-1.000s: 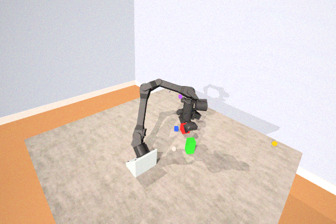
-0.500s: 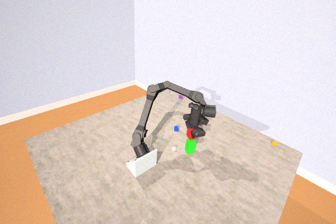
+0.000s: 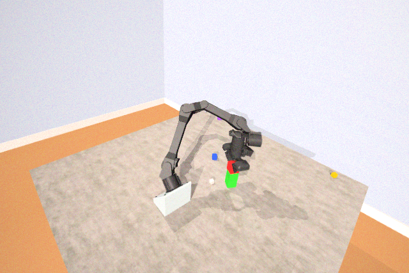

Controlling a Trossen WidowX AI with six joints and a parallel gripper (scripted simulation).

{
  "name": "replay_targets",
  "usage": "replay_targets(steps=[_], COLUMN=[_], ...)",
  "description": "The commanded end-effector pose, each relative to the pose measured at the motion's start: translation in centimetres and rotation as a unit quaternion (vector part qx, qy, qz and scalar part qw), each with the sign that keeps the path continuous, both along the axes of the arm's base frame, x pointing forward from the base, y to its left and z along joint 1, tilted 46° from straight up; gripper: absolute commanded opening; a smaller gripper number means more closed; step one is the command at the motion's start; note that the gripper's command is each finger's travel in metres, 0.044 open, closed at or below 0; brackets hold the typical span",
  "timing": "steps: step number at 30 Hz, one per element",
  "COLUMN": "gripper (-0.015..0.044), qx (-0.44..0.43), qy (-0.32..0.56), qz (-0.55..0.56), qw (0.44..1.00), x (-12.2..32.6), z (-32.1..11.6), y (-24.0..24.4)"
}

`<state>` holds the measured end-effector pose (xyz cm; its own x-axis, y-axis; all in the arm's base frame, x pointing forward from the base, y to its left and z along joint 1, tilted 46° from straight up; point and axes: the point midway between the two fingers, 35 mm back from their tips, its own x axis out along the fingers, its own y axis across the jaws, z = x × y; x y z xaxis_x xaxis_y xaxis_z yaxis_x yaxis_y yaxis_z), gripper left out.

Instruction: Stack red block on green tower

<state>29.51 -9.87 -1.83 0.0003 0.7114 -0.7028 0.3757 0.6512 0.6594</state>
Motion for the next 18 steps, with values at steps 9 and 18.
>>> replay_targets(steps=[9, 18], gripper=[0.0000, 0.0105], qx=[0.002, 0.000], qy=[0.000, 0.000], qz=[-0.006, -0.002], qw=[1.000, 1.000], x=[-0.01, -0.06], z=[-0.12, -0.13], y=[0.02, 0.03])
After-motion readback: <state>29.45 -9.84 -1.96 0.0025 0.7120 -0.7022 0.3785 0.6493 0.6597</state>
